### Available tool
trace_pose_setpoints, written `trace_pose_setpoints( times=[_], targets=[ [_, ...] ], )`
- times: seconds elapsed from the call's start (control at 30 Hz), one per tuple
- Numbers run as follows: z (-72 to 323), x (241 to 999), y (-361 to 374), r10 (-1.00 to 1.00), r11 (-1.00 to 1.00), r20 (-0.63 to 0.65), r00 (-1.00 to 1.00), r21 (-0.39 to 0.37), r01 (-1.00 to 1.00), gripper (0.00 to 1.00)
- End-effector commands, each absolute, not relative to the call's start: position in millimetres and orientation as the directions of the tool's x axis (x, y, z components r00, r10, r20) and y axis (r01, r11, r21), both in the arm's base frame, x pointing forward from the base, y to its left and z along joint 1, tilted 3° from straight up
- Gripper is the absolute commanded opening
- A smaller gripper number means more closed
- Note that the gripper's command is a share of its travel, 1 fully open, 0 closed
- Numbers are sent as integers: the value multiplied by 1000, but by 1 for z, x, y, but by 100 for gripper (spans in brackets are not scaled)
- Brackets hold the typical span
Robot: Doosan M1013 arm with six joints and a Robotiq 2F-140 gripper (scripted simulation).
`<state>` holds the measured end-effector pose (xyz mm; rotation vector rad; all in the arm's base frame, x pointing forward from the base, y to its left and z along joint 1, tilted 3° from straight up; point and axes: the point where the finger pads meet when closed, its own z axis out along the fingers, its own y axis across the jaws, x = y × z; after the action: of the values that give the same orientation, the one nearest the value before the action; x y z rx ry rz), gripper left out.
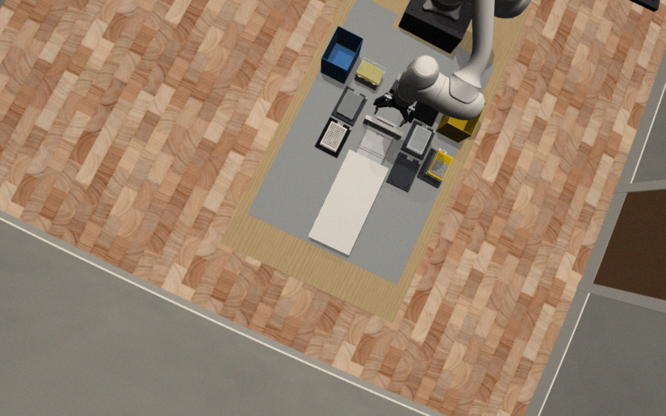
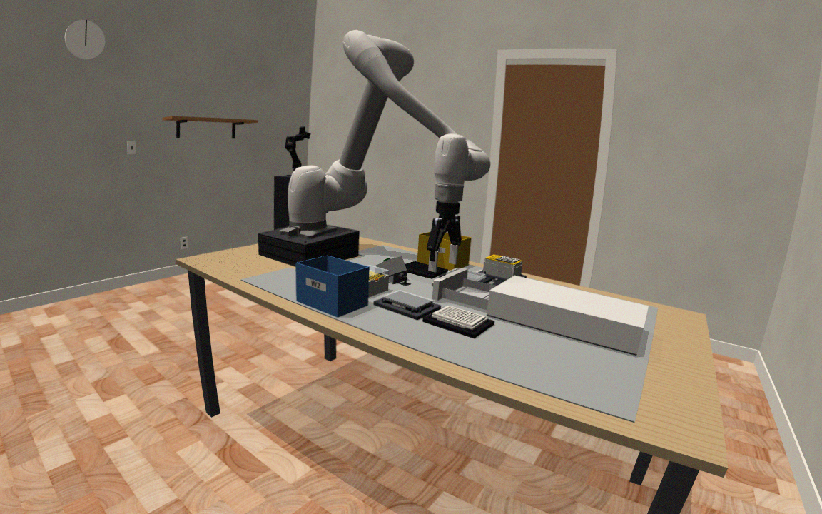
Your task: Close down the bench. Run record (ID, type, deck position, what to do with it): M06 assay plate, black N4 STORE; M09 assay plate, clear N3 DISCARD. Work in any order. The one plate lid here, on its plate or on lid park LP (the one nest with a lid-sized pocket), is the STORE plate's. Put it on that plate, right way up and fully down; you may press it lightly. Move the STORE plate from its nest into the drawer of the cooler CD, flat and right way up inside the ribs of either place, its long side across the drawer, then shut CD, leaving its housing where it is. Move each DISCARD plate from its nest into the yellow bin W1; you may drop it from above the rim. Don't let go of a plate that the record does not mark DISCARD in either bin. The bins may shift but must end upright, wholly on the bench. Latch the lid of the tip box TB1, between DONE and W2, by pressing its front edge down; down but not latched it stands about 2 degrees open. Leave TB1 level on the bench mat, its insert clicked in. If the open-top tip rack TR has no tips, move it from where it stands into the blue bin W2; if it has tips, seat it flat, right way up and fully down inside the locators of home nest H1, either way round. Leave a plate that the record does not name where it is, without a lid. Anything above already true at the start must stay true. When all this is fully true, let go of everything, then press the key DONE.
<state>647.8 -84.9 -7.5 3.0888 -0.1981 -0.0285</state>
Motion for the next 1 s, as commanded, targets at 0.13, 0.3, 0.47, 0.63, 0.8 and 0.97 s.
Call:
trace_pose_setpoints(
  times=[0.13,0.3,0.47,0.63,0.8,0.97],
  targets=[
    [1,648,-85,-128,-991,-15,992,47,-127,87],
    [7,648,-84,-128,-991,-15,992,47,-127,87],
    [14,648,-84,-128,-991,-15,992,47,-127,87],
    [18,648,-84,-128,-991,-15,992,47,-127,87],
    [25,649,-83,-128,-991,-15,992,47,-127,87],
    [31,649,-83,-128,-991,-15,992,47,-127,87]
  ],
)
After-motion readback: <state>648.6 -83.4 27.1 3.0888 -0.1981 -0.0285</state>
